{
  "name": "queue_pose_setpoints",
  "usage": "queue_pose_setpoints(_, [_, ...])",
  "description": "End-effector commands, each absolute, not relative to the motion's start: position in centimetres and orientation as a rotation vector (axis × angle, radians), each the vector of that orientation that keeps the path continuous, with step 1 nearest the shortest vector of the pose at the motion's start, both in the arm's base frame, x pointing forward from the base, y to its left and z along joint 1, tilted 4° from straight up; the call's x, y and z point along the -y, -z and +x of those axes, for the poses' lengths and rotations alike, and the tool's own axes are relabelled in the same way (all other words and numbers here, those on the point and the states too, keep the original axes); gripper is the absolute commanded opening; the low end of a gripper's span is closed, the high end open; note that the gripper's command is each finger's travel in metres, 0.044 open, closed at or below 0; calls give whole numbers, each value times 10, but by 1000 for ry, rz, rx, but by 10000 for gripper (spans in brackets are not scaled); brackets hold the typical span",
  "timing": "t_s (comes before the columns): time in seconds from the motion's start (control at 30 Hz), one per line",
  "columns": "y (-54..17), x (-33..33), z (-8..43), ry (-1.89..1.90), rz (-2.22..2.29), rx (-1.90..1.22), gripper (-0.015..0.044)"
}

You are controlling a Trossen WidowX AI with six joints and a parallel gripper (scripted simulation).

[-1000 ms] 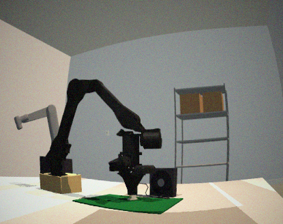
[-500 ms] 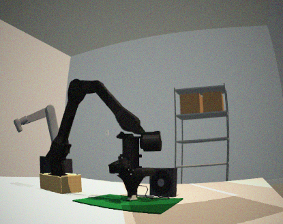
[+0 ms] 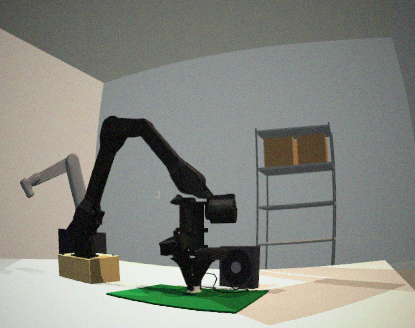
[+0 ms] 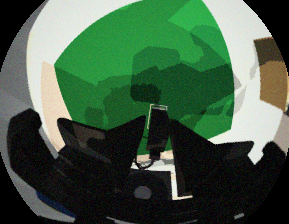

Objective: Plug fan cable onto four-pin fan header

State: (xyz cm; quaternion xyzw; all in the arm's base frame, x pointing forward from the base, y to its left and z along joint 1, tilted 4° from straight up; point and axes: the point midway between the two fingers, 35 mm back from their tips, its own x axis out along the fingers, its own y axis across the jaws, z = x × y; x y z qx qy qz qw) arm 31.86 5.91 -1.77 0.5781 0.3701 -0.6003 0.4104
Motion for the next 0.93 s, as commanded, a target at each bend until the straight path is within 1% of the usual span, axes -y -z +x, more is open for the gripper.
queue_pose_setpoints(0.0, [17, -59, 319, 1511, 1456, -932, 236])
queue_pose_setpoints(0.03, [17, -59, 319, 1511, 1456, -932, 260])
queue_pose_setpoints(0.13, [14, -59, 319, 1511, 1455, -932, 260])
queue_pose_setpoints(0.27, [-34, -63, 319, 1510, 1451, -931, 260])
queue_pose_setpoints(0.47, [-38, -60, 318, 1510, 1451, -931, 260])
queue_pose_setpoints(0.57, [-41, -25, 310, 1510, 1449, -930, 260])
queue_pose_setpoints(0.73, [-45, 43, 281, 1514, 1443, -925, 260])
queue_pose_setpoints(0.9, [-45, 50, 276, 1515, 1442, -925, 260])
